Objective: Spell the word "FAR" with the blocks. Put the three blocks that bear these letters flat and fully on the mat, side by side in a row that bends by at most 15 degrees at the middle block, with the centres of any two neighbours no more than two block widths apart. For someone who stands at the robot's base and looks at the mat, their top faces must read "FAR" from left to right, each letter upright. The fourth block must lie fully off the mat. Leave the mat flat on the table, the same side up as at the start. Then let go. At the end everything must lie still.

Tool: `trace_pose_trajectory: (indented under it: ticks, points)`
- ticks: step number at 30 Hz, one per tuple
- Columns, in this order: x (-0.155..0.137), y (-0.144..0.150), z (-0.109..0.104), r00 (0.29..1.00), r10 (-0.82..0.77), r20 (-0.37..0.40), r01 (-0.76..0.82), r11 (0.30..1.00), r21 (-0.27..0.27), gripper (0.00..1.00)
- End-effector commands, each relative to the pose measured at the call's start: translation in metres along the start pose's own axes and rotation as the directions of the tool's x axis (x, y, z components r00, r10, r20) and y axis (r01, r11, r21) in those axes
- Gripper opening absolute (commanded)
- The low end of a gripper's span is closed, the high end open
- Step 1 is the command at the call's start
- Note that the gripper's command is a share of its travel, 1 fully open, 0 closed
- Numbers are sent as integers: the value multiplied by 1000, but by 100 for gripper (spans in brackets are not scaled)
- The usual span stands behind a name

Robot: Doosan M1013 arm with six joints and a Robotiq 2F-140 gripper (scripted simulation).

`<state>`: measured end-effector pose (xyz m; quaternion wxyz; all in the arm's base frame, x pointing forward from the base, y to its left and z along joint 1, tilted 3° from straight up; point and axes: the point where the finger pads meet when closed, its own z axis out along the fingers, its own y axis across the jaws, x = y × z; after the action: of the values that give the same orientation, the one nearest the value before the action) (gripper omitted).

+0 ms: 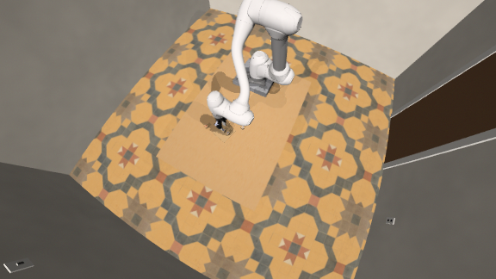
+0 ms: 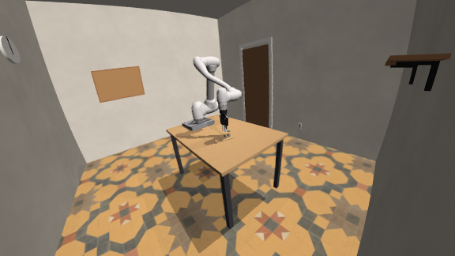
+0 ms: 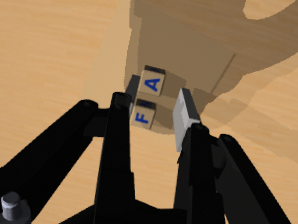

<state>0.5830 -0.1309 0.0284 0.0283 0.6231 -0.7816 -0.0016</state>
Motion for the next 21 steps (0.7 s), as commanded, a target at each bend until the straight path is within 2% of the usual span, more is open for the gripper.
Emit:
trace_pose_trajectory:
  ticks: [1, 10, 11, 21]
  points:
    - [-2, -3, -21, 1000, -1, 2, 1, 1000, 6, 25]
    - [-2, -3, -29, 1000, -1, 2, 1, 1000, 6, 25]
    - [-2, -3, -29, 1000, -1, 2, 1, 1000, 6, 100]
    - [-2, -3, -29, 1000, -1, 2, 1, 1000, 6, 100]
